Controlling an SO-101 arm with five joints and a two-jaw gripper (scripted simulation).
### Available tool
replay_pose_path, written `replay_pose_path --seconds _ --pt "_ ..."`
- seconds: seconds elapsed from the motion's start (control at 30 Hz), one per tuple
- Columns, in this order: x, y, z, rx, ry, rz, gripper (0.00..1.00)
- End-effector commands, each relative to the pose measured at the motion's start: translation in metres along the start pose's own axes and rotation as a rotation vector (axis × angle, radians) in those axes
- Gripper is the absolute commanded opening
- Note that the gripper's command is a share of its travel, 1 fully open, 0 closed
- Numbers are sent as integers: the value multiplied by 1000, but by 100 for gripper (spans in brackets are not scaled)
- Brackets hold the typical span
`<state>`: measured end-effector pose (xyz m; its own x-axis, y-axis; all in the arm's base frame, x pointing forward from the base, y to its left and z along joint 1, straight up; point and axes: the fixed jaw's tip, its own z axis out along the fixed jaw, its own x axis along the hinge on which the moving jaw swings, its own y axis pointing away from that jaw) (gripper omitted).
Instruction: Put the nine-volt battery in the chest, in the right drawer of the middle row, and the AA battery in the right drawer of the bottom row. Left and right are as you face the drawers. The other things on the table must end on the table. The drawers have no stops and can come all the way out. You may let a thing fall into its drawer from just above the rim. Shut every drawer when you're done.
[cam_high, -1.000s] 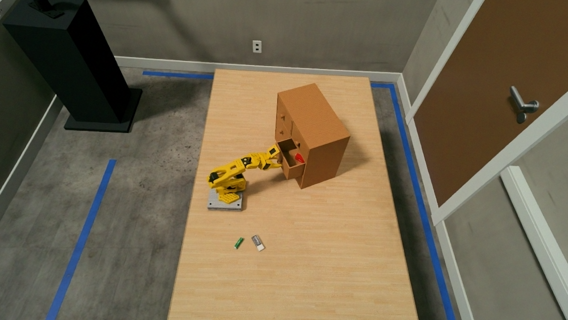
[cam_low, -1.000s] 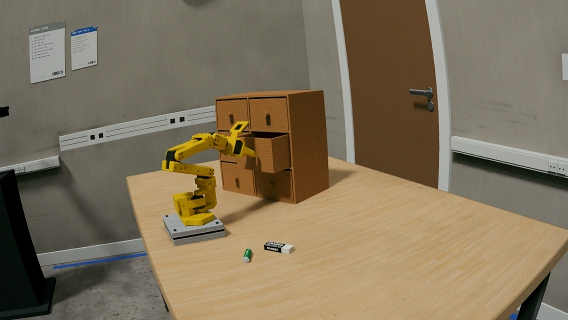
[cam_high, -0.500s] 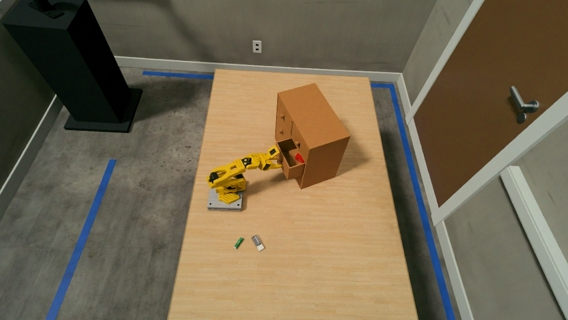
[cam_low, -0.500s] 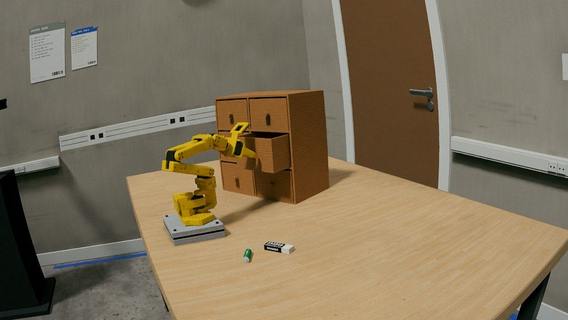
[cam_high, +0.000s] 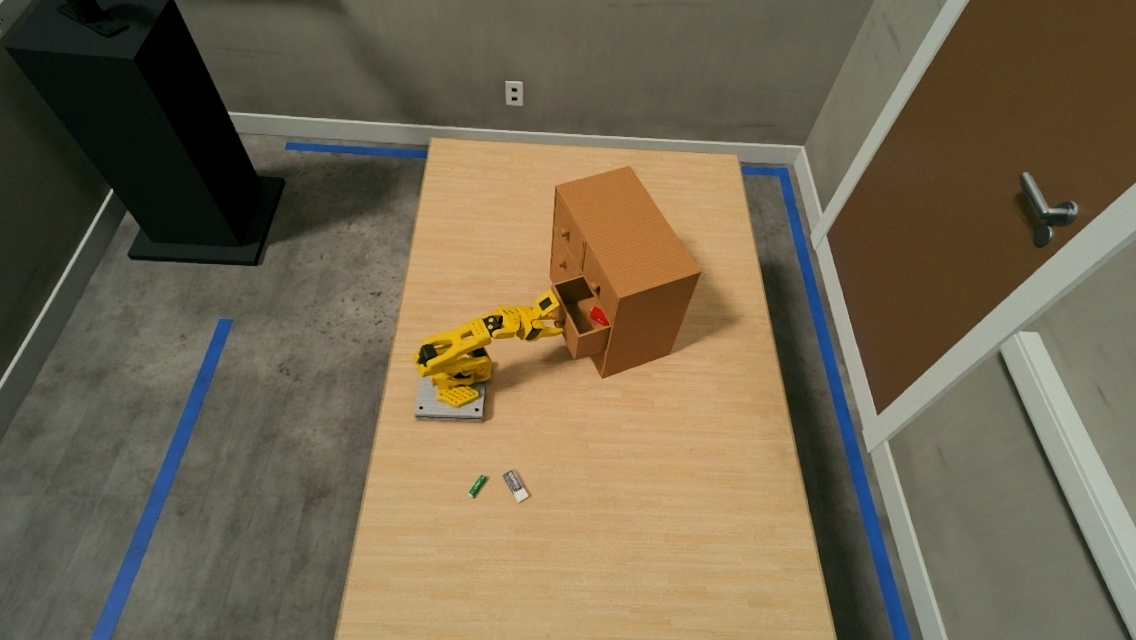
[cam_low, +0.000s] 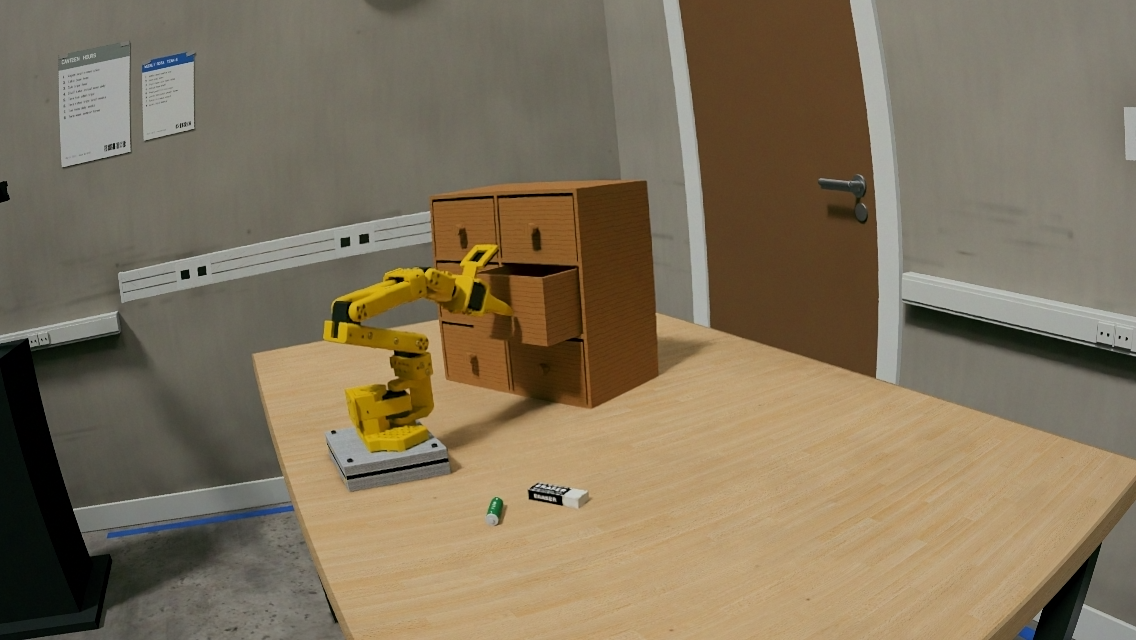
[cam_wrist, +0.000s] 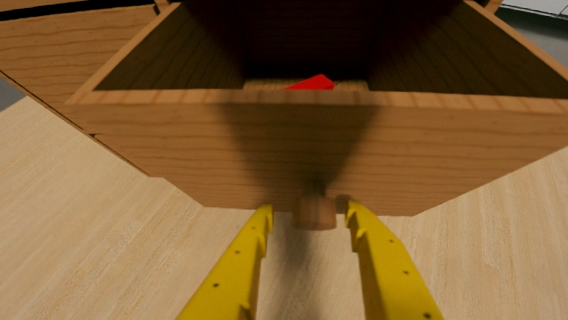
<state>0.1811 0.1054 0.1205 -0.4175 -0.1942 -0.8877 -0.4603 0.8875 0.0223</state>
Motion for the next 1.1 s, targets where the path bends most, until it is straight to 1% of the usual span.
replay_pose_path --seconds 0.0,0.83,1.07 --pt "4 -2 1 9 11 1 16" --pt "4 -2 1 9 11 1 0" --pt "4 -2 1 9 11 1 0"
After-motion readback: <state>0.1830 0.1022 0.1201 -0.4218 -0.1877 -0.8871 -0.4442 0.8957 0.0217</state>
